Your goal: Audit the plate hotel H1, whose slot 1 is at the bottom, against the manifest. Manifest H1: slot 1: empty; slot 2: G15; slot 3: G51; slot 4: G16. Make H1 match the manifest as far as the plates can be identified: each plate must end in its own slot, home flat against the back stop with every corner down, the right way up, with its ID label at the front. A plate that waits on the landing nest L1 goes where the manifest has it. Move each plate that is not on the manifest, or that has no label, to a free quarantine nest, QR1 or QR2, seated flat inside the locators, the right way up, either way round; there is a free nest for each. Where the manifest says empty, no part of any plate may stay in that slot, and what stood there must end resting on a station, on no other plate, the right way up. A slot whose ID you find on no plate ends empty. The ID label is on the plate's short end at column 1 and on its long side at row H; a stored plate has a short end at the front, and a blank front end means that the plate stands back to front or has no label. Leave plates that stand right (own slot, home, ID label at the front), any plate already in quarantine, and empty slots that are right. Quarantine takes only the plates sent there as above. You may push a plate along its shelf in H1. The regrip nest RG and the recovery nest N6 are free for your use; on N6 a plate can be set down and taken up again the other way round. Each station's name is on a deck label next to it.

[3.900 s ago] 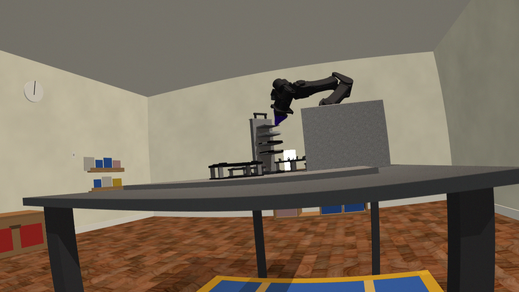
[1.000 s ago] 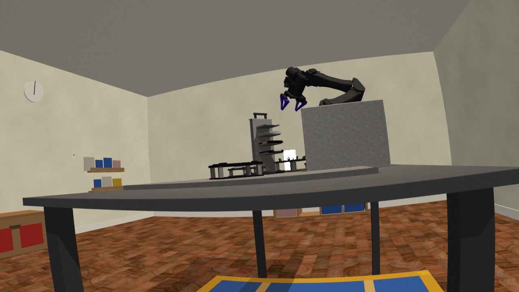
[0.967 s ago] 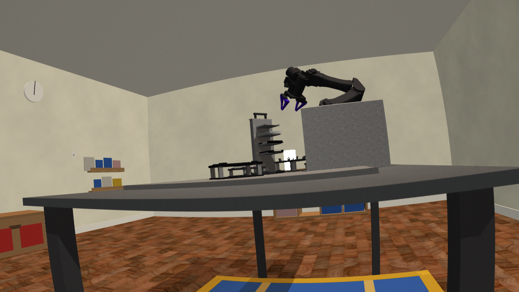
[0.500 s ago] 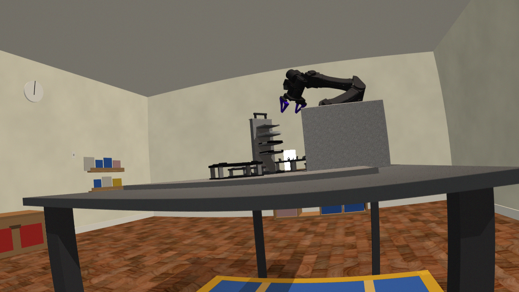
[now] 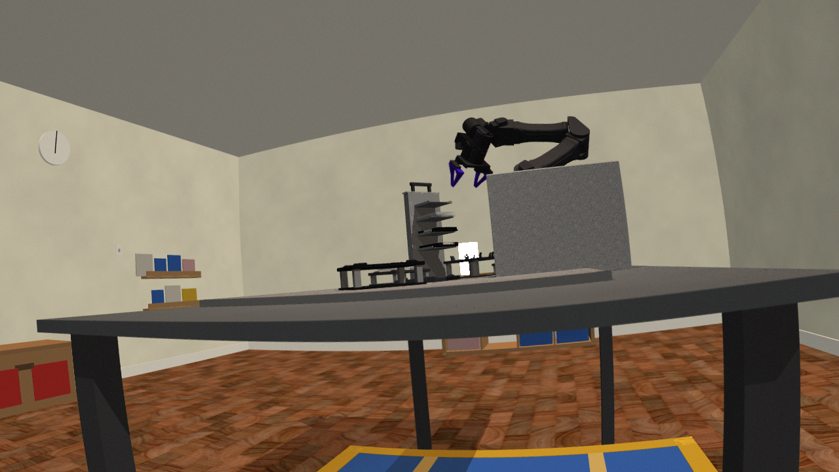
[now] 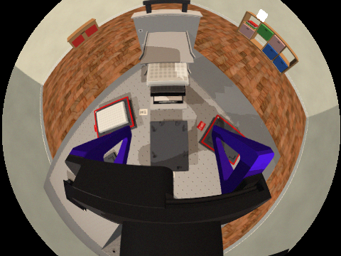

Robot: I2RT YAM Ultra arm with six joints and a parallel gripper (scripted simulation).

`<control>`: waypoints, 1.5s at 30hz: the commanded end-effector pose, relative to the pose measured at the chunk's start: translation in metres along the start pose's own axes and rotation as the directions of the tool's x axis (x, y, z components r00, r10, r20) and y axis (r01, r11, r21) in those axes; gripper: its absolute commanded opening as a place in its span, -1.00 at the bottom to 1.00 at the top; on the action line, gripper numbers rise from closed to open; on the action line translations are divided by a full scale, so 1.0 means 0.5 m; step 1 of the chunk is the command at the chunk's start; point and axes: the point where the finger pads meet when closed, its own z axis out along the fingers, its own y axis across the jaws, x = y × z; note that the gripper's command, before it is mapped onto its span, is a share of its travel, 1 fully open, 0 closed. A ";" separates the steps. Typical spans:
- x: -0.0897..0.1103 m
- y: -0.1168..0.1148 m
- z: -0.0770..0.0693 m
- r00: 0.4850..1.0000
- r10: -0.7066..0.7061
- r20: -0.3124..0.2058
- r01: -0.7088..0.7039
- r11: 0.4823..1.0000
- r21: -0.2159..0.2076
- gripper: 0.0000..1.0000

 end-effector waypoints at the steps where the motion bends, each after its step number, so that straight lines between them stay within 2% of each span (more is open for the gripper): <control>1: -0.016 0.007 0.005 1.000 0.001 0.024 -0.001 1.000 -0.026 1.00; 35: -0.045 0.008 0.101 1.000 0.002 0.026 -0.001 1.000 -0.026 1.00; 45: -0.045 0.009 0.101 1.000 0.002 0.026 -0.001 1.000 -0.026 1.00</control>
